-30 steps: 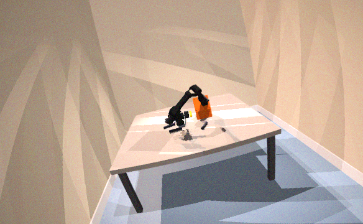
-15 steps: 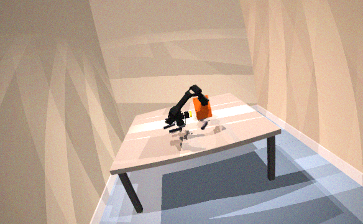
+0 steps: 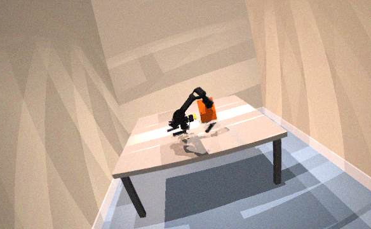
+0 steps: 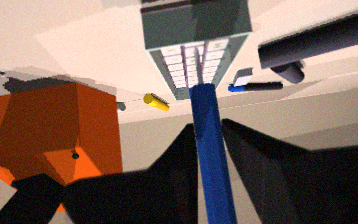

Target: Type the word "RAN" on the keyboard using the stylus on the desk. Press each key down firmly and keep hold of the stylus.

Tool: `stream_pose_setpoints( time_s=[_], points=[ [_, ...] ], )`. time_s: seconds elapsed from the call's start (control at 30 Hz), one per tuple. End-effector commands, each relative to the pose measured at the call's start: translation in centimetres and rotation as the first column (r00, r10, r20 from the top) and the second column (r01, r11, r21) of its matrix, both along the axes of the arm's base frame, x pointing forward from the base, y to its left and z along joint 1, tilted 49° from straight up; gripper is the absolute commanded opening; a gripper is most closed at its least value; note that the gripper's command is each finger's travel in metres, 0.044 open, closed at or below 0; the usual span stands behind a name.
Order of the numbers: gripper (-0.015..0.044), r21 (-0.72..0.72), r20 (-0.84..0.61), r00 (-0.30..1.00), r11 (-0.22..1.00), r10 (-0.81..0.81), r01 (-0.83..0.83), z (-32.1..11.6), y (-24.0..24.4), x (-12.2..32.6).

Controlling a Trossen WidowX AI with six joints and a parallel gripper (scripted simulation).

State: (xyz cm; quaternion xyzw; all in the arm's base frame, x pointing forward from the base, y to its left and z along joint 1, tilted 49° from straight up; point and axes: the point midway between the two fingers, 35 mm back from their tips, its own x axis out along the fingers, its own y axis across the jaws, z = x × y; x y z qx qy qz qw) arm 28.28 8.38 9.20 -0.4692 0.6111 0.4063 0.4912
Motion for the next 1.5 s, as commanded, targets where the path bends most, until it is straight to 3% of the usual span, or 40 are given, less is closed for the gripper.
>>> stream_pose_setpoints(
  time_s=[0.0,0.93,1.47],
  points=[
    [0.0081,0.003,-0.001,1.0,1.0,-0.004,0.004,-0.1,0.1,0.0],
    [0.0081,0.003,-0.001,1.0,1.0,-0.004,0.004,-0.6,0.7,0.1],
    [0.0084,0.005,-0.003,1.0,1.0,-0.007,0.007,1.6,-1.9,-0.4]
  ],
)
